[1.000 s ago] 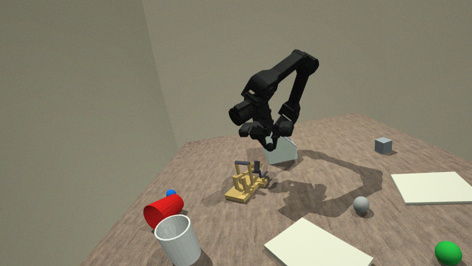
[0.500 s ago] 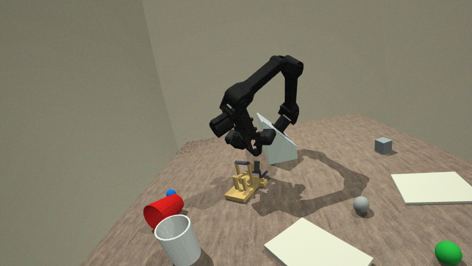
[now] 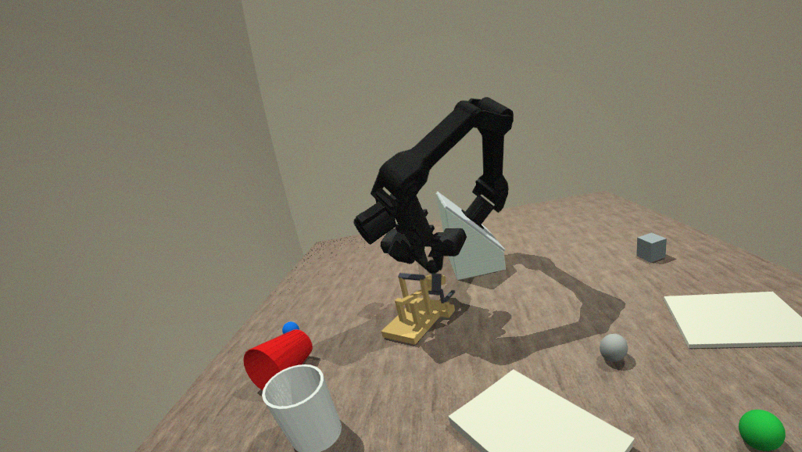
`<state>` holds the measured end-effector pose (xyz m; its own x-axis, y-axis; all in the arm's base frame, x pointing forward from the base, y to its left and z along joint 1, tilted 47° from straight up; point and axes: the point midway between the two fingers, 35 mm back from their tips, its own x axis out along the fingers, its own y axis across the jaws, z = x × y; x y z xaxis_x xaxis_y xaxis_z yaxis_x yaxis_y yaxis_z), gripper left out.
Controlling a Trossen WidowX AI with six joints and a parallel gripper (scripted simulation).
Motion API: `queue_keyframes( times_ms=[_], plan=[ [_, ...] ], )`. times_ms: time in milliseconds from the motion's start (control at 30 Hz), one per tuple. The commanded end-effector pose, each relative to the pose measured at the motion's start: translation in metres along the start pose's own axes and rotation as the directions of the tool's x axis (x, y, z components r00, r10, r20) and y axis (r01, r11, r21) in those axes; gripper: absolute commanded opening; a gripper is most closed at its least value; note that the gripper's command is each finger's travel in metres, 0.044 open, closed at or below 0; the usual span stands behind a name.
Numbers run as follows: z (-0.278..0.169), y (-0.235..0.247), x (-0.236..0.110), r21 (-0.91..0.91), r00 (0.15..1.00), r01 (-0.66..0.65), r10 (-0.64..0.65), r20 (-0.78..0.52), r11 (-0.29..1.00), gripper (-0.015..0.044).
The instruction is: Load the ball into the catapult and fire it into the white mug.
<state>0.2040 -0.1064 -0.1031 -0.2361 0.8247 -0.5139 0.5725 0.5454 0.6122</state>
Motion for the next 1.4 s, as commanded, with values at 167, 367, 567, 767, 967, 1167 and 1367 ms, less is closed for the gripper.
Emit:
queue_keyframes(
  times_ms=[167, 367, 567, 767, 967, 1167, 1367],
  plan=[
    [0.003, 0.000, 0.007, -0.001, 1.000, 0.001, -0.001, 0.000, 1.000, 0.0000],
    [0.003, 0.000, 0.007, -0.001, 1.000, 0.001, -0.001, 0.000, 1.000, 0.0026],
    [0.003, 0.000, 0.007, -0.001, 1.000, 0.001, -0.001, 0.000, 1.000, 0.0184],
    [-0.009, 0.000, -0.038, 0.014, 0.999, 0.007, -0.008, 0.032, 1.000, 0.0341],
    [-0.039, -0.001, -0.098, 0.040, 0.997, 0.015, -0.018, 0.074, 0.999, 0.0440],
    [0.015, -0.013, -0.095, 0.054, 0.977, 0.044, -0.054, 0.208, 0.998, 0.0440],
    [0.070, -0.023, -0.125, 0.070, 0.912, 0.070, -0.093, 0.400, 0.995, 0.0440]
  ],
)
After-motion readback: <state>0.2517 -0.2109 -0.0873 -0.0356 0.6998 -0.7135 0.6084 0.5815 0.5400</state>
